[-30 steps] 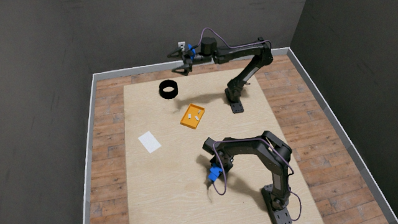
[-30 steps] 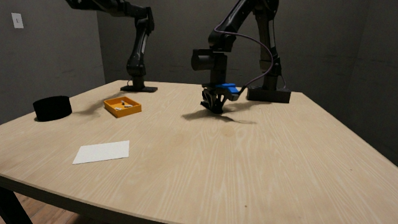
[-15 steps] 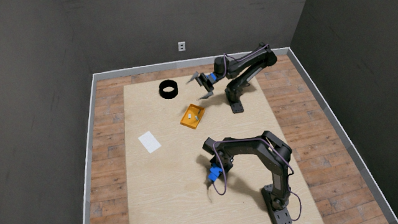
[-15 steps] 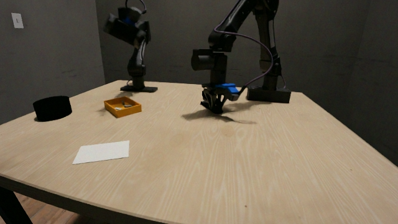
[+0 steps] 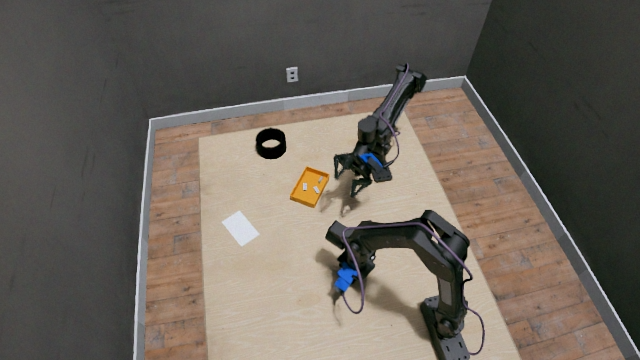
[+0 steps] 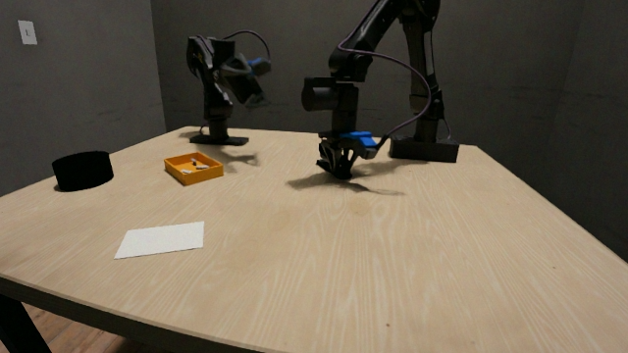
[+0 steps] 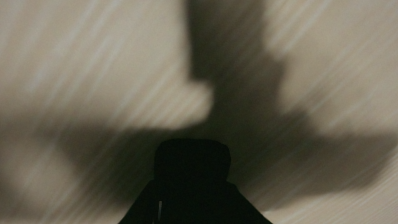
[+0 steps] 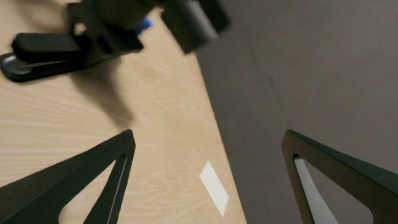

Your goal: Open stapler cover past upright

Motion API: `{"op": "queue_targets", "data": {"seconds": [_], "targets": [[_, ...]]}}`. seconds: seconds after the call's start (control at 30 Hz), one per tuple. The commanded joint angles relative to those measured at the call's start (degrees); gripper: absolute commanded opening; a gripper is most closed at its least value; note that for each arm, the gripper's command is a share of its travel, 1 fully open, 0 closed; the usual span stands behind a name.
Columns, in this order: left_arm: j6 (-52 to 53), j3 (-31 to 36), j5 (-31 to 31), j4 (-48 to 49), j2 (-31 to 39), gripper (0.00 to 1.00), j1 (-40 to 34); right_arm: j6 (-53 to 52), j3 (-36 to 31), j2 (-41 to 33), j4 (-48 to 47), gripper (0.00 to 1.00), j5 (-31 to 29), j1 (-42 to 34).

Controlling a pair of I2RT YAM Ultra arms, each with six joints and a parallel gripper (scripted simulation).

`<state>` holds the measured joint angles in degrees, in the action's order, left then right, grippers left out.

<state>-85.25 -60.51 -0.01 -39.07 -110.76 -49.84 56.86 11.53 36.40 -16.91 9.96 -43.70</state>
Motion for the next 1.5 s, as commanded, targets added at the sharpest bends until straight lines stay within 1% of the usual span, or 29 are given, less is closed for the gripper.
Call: {"op": "queue_targets", "data": {"seconds": [0.0, 0.1, 0.17, 0.2, 0.3, 0.43, 0.6, 0.77, 1.4, 1.47], "targets": [[-0.27, -0.56, 0.02, -0.28, -0.83, 0.32, 0.24, 8.25, -0.66, 4.58, -3.22, 1.0, -3.58, -6.66], [-0.27, -0.56, 0.02, -0.28, -0.83, 0.32, 0.24, 10.79, 0.78, 10.25, -5.31, 1.0, -5.62, -14.39], [-0.27, -0.56, 0.02, -0.28, -0.83, 0.32, 0.24, 10.79, 0.78, 10.25, -5.31, 1.0, -5.62, -14.39], [-0.27, -0.56, 0.02, -0.28, -0.83, 0.32, 0.24, 11.6, 1.5, 14.46, -7.33, 1.0, -7.5, -17.82], [-0.27, -0.56, 0.02, -0.28, -0.83, 0.32, 0.24, 13.72, 2.26, 20.08, -8.94, 1.0, -8.62, -22.54], [-0.27, -0.56, 0.02, -0.28, -0.83, 0.32, 0.24, 15.26, 3.8, 26.5, -10.86, 1.0, -9.88, -26.16], [-0.27, -0.56, 0.02, -0.28, -0.83, 0.32, 0.24, 16.36, 5.43, 31.77, -12.01, 1.0, -10.41, -28.75], [-0.27, -0.56, 0.02, -0.28, -0.83, 0.32, 0.24, 15.93, 5.87, 33.25, -12.67, 1.0, -10.42, -29.13], [-0.27, -0.56, 0.02, -0.28, -0.83, 0.32, 0.24, 15.97, 5.34, 33.16, -12.29, 1.0, -9.93, -28.76], [-0.27, -0.56, 0.02, -0.28, -0.83, 0.32, 0.24, 14.3, 5.87, 33.4, -13.76, 0.77, -11.04, -29.1]]}}
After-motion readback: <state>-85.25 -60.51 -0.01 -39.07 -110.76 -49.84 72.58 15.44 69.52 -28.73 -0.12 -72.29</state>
